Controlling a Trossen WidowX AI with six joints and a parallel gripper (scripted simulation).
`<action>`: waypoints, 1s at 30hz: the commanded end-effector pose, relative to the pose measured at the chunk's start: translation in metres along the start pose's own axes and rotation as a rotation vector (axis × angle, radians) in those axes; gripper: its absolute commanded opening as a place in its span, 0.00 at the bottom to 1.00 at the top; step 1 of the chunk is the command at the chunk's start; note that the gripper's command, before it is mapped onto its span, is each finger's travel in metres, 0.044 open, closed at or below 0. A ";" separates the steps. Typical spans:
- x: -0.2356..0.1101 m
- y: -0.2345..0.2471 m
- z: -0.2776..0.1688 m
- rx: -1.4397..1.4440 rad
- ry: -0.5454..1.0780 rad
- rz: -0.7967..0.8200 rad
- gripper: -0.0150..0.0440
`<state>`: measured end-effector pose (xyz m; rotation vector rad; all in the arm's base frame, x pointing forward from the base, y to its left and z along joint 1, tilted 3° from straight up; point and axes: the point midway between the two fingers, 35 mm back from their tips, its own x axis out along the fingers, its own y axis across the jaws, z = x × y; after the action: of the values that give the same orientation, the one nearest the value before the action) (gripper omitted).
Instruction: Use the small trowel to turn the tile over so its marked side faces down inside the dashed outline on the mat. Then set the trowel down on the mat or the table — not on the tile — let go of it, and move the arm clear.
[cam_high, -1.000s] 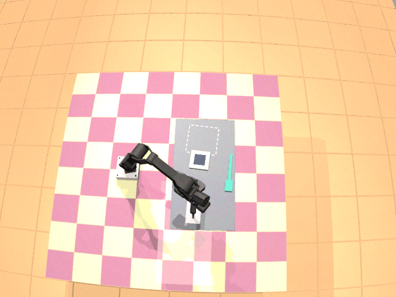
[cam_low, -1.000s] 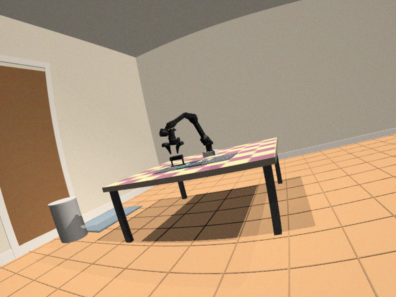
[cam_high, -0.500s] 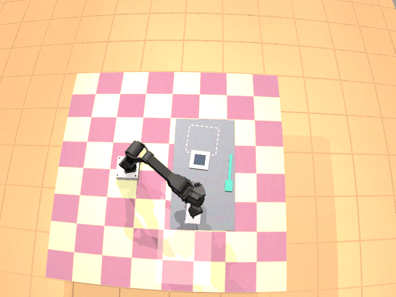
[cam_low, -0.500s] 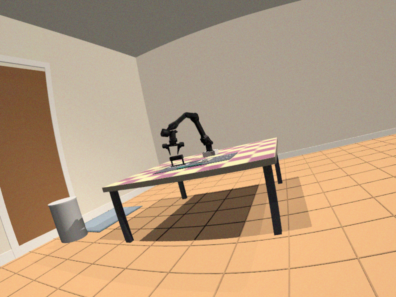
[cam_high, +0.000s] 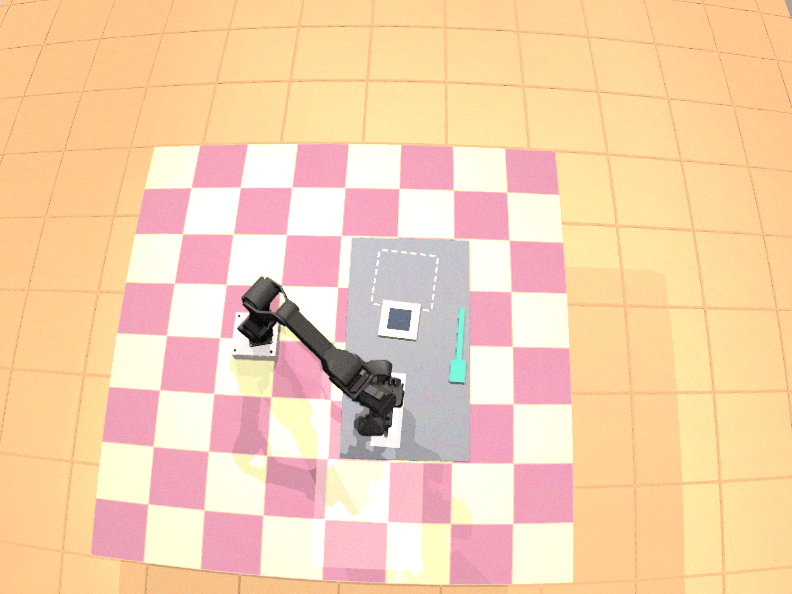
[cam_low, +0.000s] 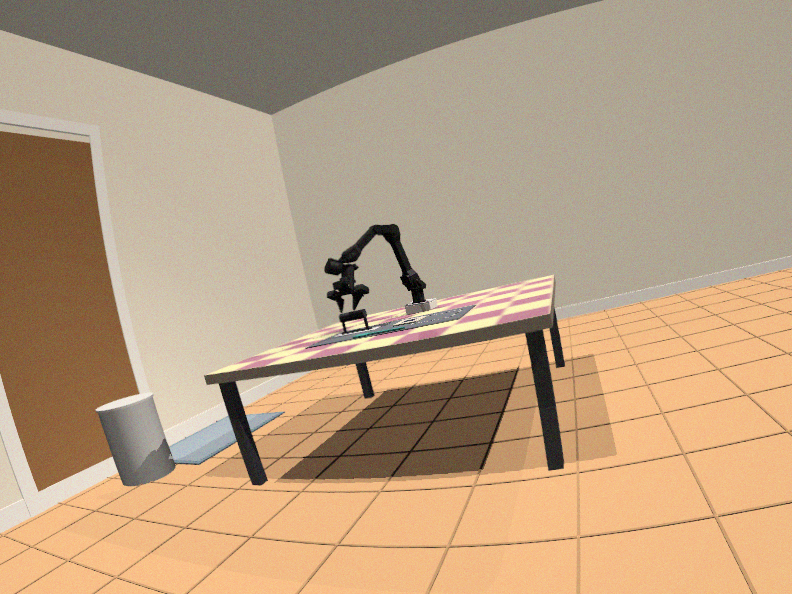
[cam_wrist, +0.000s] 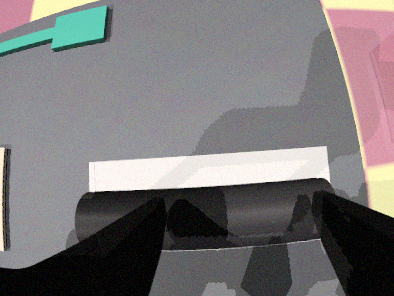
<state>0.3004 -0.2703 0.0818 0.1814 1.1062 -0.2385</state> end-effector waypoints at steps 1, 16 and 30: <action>-0.001 0.001 -0.001 0.127 -0.050 0.003 0.76; -0.001 0.008 -0.011 0.553 -0.192 0.053 0.76; 0.000 0.018 -0.025 1.010 -0.277 0.167 0.76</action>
<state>0.2862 -0.2497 0.0713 0.9986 0.6636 -0.6166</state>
